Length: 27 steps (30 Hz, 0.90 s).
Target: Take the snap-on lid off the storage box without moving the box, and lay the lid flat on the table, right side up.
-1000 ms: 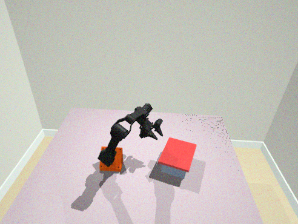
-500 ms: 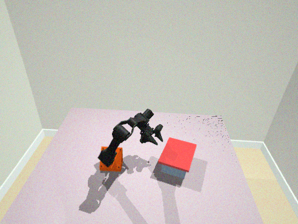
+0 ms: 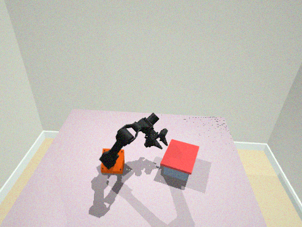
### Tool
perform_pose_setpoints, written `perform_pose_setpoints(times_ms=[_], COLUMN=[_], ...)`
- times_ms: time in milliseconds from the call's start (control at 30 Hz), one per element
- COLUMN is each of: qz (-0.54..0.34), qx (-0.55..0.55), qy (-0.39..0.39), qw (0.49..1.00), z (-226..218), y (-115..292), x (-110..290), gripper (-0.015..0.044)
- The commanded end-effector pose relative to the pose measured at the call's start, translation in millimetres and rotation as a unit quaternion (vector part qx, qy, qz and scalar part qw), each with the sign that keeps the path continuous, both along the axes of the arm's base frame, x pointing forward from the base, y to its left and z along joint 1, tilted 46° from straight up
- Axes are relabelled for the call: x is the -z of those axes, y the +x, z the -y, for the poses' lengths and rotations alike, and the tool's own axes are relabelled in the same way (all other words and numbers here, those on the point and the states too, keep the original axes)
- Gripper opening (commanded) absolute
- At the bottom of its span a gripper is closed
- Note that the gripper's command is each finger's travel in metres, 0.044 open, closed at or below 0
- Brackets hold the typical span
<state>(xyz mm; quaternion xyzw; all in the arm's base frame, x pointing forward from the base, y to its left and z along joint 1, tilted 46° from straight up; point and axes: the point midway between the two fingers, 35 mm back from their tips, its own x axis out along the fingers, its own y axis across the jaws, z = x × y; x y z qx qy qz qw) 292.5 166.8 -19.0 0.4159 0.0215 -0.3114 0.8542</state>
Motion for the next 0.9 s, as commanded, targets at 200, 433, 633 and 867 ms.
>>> perform_pose_setpoints(times_ms=[200, 433, 633, 867], qz=[-0.004, -0.001, 0.003, 0.005], qx=[-0.001, -0.001, -0.002, -0.002], qy=[-0.004, -0.006, -0.009, -0.011], qw=[1.0, 1.0, 1.0, 1.0], z=[10.2, 16.8, 23.0, 27.0], y=[11.5, 20.3, 27.5, 31.5], x=[5.7, 6.3, 5.5, 4.4], gripper=[0.0235, 0.0235, 0.0235, 0.0222])
